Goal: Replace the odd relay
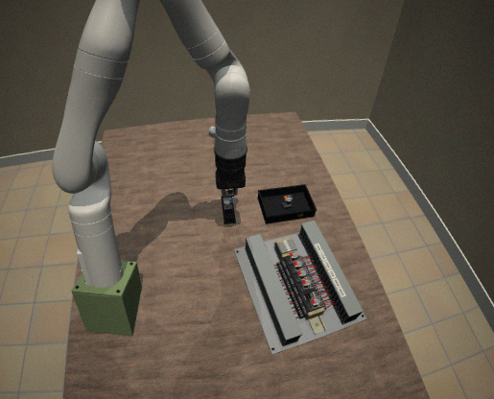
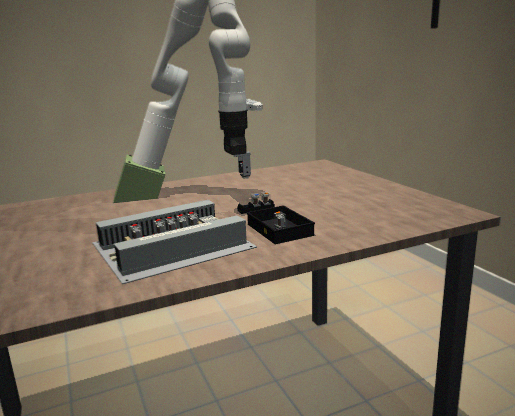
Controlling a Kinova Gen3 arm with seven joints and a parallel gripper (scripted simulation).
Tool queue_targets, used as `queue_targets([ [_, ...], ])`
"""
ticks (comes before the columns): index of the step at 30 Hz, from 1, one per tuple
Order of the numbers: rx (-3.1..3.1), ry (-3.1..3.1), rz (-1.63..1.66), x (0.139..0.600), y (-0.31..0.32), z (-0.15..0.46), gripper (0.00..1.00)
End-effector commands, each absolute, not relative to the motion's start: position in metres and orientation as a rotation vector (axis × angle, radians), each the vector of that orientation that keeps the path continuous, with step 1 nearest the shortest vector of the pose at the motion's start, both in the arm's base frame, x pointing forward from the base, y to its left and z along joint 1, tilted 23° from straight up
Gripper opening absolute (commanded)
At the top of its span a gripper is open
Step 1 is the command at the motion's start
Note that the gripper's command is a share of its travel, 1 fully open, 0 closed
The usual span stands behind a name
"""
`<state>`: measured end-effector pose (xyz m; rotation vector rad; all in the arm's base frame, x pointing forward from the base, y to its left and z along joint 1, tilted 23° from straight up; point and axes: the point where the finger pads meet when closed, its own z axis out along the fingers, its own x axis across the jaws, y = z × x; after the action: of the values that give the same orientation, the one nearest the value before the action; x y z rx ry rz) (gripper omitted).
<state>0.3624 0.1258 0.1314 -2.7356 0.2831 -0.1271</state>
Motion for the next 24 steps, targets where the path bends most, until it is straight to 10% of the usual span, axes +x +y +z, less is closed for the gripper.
queue_targets([
  [1,-2.736,0.282,-0.13,0.3632,0.1254,0.1313,0.0],
  [24,-2.737,0.279,-0.138,0.365,0.1253,0.128,0.0],
])
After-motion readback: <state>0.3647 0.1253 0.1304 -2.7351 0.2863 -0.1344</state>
